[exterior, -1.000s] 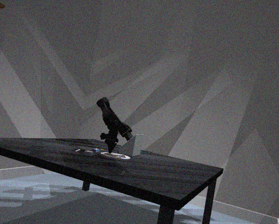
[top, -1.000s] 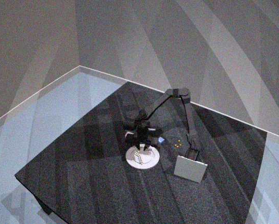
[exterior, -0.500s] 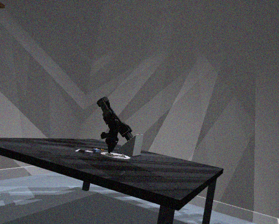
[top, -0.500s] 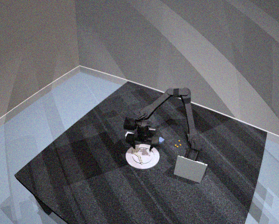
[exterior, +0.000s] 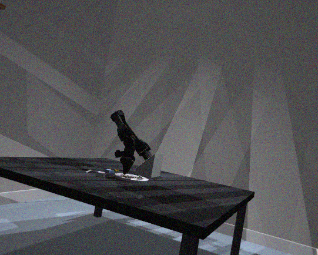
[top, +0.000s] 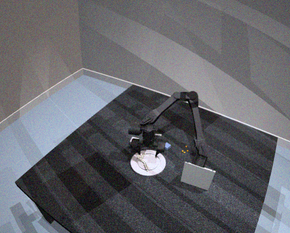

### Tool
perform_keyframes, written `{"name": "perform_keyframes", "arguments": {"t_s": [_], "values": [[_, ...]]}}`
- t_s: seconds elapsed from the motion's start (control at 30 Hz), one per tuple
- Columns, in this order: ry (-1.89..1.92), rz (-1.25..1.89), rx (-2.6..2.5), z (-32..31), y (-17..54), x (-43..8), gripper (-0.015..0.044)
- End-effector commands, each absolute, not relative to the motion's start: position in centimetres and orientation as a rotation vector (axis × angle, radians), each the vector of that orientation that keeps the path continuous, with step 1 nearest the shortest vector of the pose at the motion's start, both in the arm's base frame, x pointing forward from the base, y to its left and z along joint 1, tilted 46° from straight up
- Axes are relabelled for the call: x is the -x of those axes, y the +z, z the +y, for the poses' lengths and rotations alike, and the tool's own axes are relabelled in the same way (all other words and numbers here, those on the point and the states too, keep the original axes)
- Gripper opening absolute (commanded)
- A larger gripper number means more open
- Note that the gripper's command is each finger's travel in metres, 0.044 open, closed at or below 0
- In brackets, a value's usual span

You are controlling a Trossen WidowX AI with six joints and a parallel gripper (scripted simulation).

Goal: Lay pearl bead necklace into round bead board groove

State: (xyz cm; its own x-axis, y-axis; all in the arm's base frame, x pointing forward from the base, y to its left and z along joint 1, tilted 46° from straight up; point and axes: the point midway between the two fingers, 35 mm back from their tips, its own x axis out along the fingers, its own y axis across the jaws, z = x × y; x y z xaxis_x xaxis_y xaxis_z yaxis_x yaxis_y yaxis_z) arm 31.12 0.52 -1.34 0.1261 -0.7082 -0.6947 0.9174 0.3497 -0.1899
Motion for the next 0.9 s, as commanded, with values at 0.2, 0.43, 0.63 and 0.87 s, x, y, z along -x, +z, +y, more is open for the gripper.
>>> {"name": "perform_keyframes", "arguments": {"t_s": [0.2, 0.43, 0.63, 0.87], "values": [[-1.214, 0.796, -0.319, 0.5, -1.3, -31.2, 0.044], [-1.214, 0.796, -0.319, 0.5, -1.3, -31.2, 0.044], [-1.144, 0.885, -0.196, 3.5, -1.9, -32.9, 0.031], [-1.088, 0.948, -0.1, 5.8, -2.4, -33.9, 0.031]]}}
